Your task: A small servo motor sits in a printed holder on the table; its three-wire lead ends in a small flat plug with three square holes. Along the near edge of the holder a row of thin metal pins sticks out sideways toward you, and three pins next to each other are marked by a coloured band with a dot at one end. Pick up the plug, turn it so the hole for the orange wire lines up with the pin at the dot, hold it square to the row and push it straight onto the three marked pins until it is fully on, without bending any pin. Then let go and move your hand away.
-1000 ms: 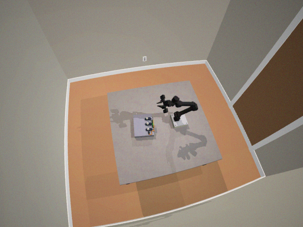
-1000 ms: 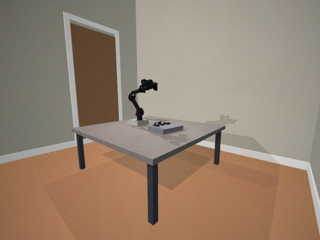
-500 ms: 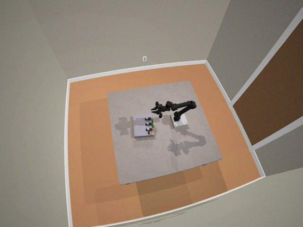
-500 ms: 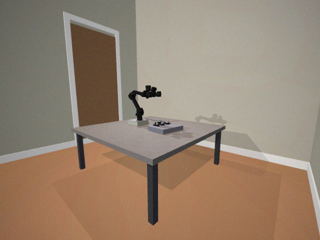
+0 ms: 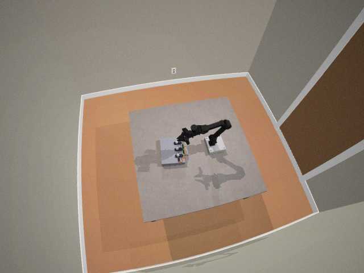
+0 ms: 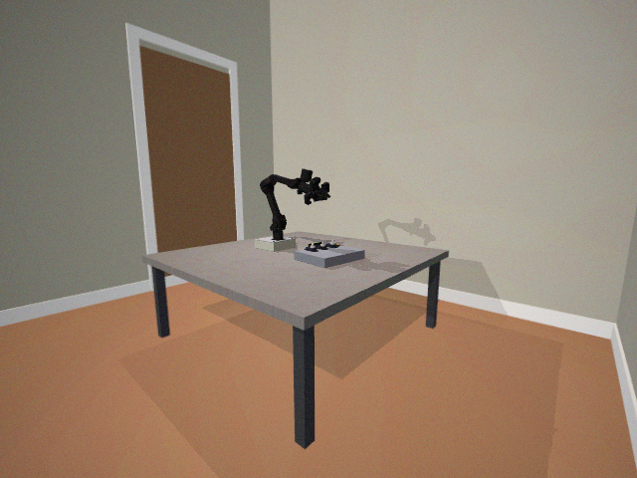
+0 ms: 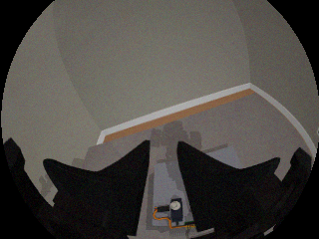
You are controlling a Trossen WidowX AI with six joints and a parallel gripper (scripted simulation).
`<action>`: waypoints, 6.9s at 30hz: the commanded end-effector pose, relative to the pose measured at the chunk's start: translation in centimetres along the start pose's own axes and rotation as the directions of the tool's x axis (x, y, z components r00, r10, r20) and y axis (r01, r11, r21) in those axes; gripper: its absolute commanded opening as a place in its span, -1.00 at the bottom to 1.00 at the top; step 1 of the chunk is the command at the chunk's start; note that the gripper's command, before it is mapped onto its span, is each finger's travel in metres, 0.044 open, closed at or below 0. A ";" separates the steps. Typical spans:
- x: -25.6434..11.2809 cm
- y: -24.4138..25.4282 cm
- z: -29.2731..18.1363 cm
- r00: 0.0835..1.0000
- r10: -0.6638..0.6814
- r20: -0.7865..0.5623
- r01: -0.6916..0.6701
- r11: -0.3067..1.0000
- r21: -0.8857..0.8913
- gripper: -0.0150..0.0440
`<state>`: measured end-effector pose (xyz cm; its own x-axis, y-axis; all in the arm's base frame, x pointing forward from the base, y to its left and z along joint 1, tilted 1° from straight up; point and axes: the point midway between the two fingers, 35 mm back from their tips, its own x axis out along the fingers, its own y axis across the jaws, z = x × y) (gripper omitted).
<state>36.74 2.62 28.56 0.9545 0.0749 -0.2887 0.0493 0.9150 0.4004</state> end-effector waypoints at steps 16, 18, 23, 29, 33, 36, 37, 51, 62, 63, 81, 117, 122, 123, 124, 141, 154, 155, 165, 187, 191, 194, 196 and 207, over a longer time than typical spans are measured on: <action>5.9 0.5 -6.7 0.904 -0.122 -0.410 0.297 0.869 0.395 -0.10; 6.4 0.6 -7.5 0.882 -0.136 -0.450 0.344 0.840 0.420 -0.10; 7.4 0.7 -9.6 0.821 -0.172 -0.545 0.466 0.754 0.464 -0.10; 8.3 0.8 -12.2 0.732 -0.216 -0.646 0.611 0.628 0.482 -0.10; 8.8 0.8 -14.0 0.665 -0.247 -0.705 0.701 0.533 0.474 -0.10; 9.0 0.8 -15.3 0.610 -0.271 -0.745 0.763 0.455 0.460 -0.10; 9.1 0.8 -15.7 0.592 -0.278 -0.757 0.782 0.428 0.453 -0.10; 9.2 0.7 -21.3 0.317 -0.383 -0.867 0.944 0.042 0.327 -0.10; 10.0 -0.2 -23.5 0.314 -0.385 -0.868 0.945 0.037 0.325 -0.10; 10.0 -0.3 -23.6 0.314 -0.385 -0.868 0.945 0.037 0.325 -0.10; 10.5 -0.9 -24.9 0.314 -0.385 -0.868 0.945 0.037 0.325 -0.28; 6.0 -0.4 -19.1 0.312 -0.386 -0.868 0.933 0.297 0.203 -0.49; 4.5 -1.4 -18.9 0.311 -0.387 -0.868 0.895 0.426 0.131 -0.49; 4.2 -1.6 -18.9 0.310 -0.388 -0.868 0.885 0.450 0.116 -0.49; 3.9 -1.8 -18.9 0.310 -0.388 -0.868 0.874 0.475 0.101 -0.49; -1.4 -5.2 -19.4 0.306 -0.391 -0.868 0.575 0.803 -0.158 -0.49; -5.5 -7.7 -20.7 0.302 -0.392 -0.869 0.237 0.914 -0.330 -0.49; -5.8 -7.9 -20.9 0.302 -0.393 -0.869 0.209 0.916 -0.342 -0.49; -5.3 -9.2 -23.4 0.302 -0.393 -0.869 0.168 0.919 -0.357 -0.49; -1.9 -10.0 -22.9 0.304 -0.393 -0.868 0.167 0.919 -0.358 -0.49; -1.5 -9.9 -22.9 0.305 -0.393 -0.868 0.167 0.919 -0.358 -0.49; -1.5 -9.9 -23.0 0.305 -0.393 -0.868 0.167 0.919 -0.358 -0.49; -1.5 -9.8 -23.0 0.305 -0.393 -0.868 0.167 0.919 -0.358 -0.49; -1.5 -9.8 -23.0 0.305 -0.393 -0.868 0.167 0.919 -0.358 -0.49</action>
<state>27.93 2.70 5.08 0.0141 0.0098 -0.9999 0.0968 0.9952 0.0111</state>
